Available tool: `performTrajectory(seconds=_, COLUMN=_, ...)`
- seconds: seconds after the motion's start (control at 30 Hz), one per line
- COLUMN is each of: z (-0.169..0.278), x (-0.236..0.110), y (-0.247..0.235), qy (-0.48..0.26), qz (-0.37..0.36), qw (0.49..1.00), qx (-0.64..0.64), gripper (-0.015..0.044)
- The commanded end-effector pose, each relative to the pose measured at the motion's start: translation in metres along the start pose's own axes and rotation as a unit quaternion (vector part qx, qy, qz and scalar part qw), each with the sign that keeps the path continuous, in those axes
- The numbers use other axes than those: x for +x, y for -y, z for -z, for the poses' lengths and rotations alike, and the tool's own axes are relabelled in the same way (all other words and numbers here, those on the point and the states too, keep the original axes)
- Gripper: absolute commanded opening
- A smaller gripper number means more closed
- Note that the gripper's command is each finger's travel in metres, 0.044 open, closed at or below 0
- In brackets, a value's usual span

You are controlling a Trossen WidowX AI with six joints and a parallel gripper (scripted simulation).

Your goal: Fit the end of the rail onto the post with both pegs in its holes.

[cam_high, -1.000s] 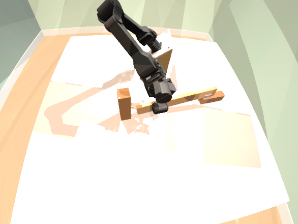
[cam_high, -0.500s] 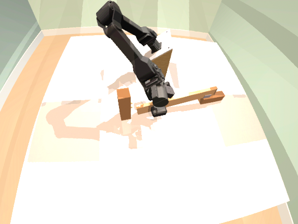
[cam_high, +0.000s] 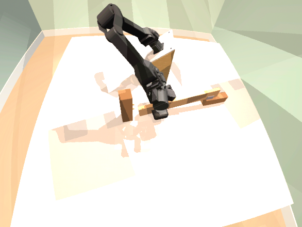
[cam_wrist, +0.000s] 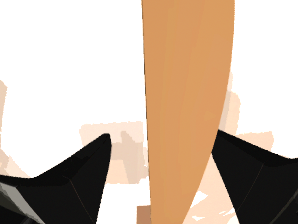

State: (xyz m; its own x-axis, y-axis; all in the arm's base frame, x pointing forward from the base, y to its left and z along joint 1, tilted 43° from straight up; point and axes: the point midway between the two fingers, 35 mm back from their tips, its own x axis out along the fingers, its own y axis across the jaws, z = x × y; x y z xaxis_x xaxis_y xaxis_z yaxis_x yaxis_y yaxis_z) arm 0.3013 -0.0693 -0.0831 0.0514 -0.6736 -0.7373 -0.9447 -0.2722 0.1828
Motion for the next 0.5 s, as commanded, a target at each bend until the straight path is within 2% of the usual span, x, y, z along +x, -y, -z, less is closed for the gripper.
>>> performTrajectory(seconds=0.0, z=0.0006, x=0.0007, y=-0.0001, qy=-0.002, qz=0.000, qw=1.000, qx=-0.002, gripper=0.0230)
performTrajectory(seconds=0.23, z=0.0006, x=0.0007, y=-0.0001, qy=-0.002, qz=0.000, qw=1.000, qx=-0.002, gripper=0.0046)
performTrajectory(seconds=0.47, z=0.0006, x=0.0007, y=-0.0001, qy=-0.002, qz=0.000, qw=1.000, qx=-0.002, gripper=0.0000)
